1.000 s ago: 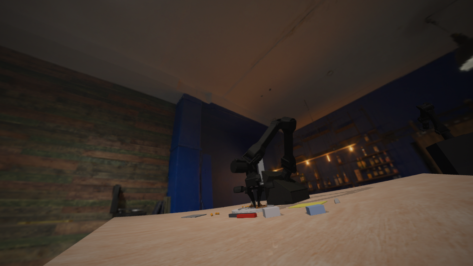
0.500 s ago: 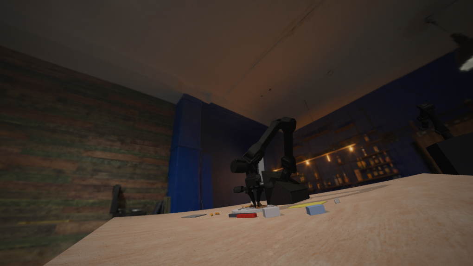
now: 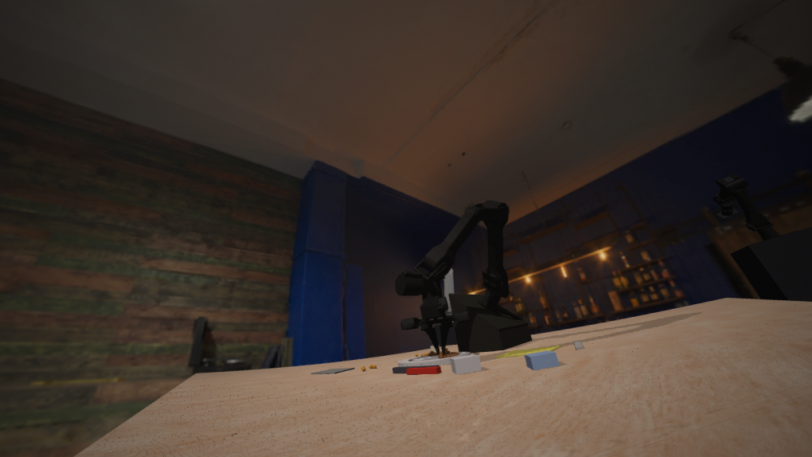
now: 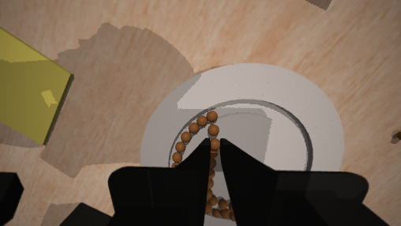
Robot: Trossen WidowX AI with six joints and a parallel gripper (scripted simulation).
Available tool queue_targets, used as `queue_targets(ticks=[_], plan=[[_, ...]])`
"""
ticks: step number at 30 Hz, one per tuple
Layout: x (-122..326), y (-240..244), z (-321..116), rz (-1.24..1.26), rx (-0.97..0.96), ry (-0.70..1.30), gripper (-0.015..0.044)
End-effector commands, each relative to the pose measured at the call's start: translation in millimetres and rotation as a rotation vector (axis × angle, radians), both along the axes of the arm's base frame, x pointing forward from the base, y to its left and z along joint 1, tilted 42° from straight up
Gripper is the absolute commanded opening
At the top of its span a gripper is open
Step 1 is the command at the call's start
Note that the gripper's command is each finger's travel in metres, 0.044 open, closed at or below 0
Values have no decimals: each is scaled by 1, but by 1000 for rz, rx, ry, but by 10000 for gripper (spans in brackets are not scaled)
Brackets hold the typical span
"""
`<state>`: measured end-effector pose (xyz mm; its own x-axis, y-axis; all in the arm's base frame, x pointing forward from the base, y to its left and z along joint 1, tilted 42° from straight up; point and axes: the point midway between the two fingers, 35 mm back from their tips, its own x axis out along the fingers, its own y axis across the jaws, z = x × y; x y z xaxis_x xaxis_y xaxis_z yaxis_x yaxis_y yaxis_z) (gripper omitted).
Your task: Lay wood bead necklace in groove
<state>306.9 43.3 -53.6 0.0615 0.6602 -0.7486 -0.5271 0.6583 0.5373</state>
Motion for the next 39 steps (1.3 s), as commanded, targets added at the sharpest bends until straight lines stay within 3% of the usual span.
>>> queue_targets(ticks=[1, 11, 26, 39], plan=[[7, -1, 1, 4, 2, -4, 0], [37, -3, 2, 4, 2, -6, 0], [38, 2, -4, 4, 2, -6, 0], [38, -1, -1, 4, -2, -11, 341]])
